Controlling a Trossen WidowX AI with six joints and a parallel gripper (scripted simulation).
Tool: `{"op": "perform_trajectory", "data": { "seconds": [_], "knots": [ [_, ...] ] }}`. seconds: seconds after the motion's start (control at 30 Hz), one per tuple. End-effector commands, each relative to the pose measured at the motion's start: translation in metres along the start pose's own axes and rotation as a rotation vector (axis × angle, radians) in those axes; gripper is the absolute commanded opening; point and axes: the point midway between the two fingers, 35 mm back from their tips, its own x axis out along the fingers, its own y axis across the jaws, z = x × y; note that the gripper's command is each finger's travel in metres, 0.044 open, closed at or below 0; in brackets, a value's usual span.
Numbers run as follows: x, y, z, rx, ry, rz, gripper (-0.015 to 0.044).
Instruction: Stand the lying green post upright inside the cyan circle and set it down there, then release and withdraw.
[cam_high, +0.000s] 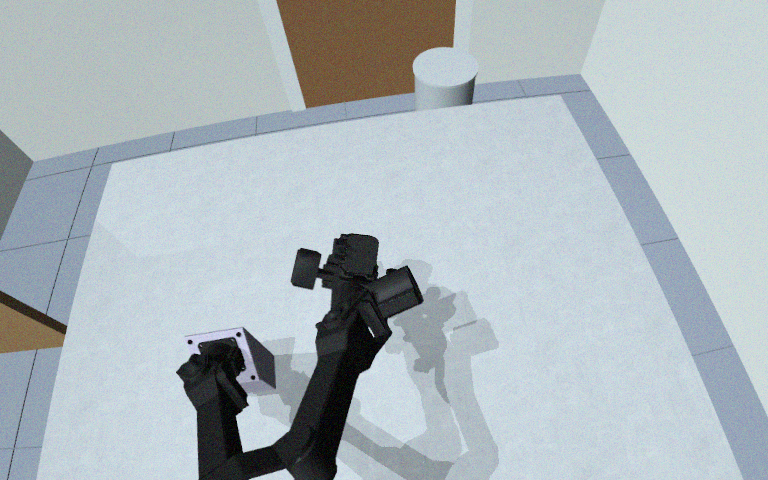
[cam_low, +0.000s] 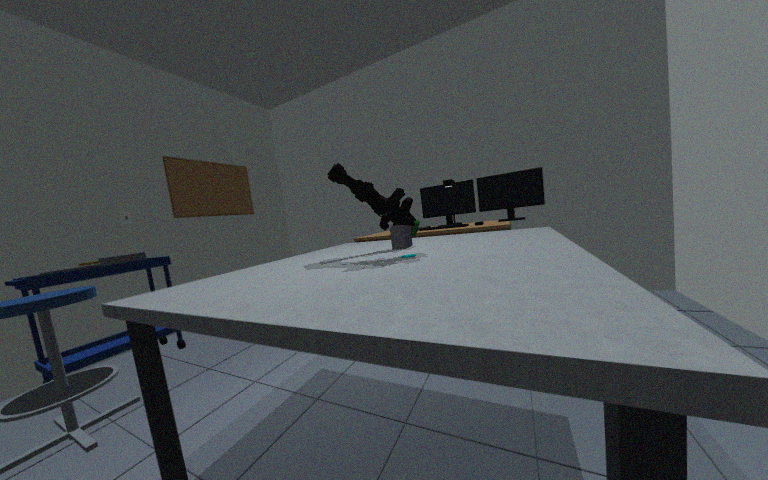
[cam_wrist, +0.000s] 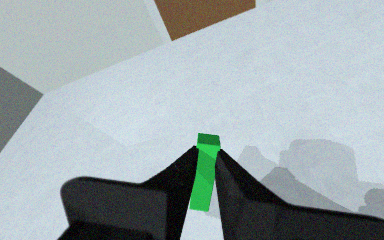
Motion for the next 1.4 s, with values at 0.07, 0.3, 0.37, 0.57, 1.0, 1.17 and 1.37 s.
{"op": "perform_trajectory", "data": {
  "seconds": [0.07, 0.3, 0.37, 0.57, 1.0, 1.17, 1.37],
  "knots": [
    [-0.003, 0.0, 0.001, -0.015, -0.05, -0.008, 0.0023],
    [-0.005, -0.001, 0.002, -0.027, -0.093, -0.016, 0.0023],
    [-0.006, -0.001, 0.002, -0.031, -0.106, -0.018, 0.0023],
    [-0.008, -0.002, 0.003, -0.042, -0.142, -0.027, 0.0023],
    [-0.012, -0.003, 0.003, -0.07, -0.221, -0.05, 0.0023],
    [-0.014, -0.003, 0.004, -0.082, -0.25, -0.061, 0.0023],
    [-0.017, -0.004, 0.004, -0.096, -0.285, -0.075, 0.0023]
  ]
}}
